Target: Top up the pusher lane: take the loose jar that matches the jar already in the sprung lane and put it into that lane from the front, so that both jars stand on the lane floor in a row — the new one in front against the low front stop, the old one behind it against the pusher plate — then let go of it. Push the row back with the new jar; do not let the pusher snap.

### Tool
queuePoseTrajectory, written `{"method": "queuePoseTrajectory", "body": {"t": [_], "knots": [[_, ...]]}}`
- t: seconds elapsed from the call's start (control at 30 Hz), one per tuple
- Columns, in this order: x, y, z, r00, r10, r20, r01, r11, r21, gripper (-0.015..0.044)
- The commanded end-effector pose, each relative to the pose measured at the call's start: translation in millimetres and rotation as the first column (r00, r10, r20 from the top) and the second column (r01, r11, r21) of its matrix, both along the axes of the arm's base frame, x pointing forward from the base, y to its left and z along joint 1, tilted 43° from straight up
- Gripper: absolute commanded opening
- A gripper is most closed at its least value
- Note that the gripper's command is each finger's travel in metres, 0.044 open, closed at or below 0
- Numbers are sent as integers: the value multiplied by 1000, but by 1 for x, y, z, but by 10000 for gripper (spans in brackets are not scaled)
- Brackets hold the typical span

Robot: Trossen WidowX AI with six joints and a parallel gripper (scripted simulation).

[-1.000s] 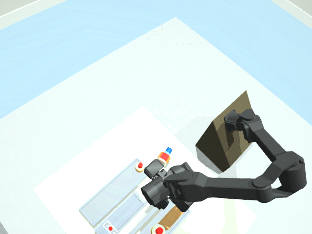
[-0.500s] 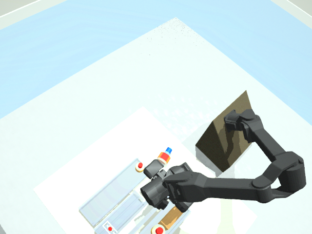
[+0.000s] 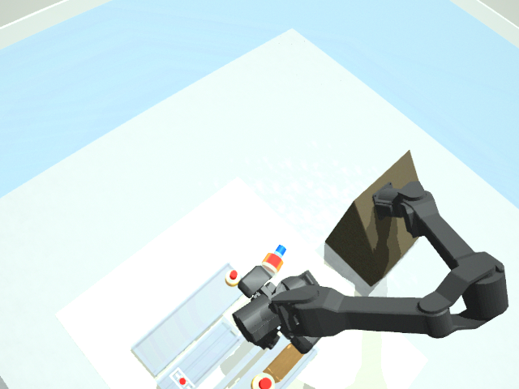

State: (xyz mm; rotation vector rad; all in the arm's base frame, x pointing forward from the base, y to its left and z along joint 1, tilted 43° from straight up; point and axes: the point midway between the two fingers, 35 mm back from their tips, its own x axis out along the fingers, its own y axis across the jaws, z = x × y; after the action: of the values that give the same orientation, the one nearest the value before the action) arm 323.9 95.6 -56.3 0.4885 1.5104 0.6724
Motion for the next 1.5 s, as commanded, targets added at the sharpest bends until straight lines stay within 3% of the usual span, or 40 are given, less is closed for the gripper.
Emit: {"method": "queuePoseTrajectory", "body": {"t": [0.0,1.47], "knots": [[9,-2,3,1000,-6,27,6,1000,2,0],[8,9,-7,1000,-6,27,6,1000,3,0]]}}
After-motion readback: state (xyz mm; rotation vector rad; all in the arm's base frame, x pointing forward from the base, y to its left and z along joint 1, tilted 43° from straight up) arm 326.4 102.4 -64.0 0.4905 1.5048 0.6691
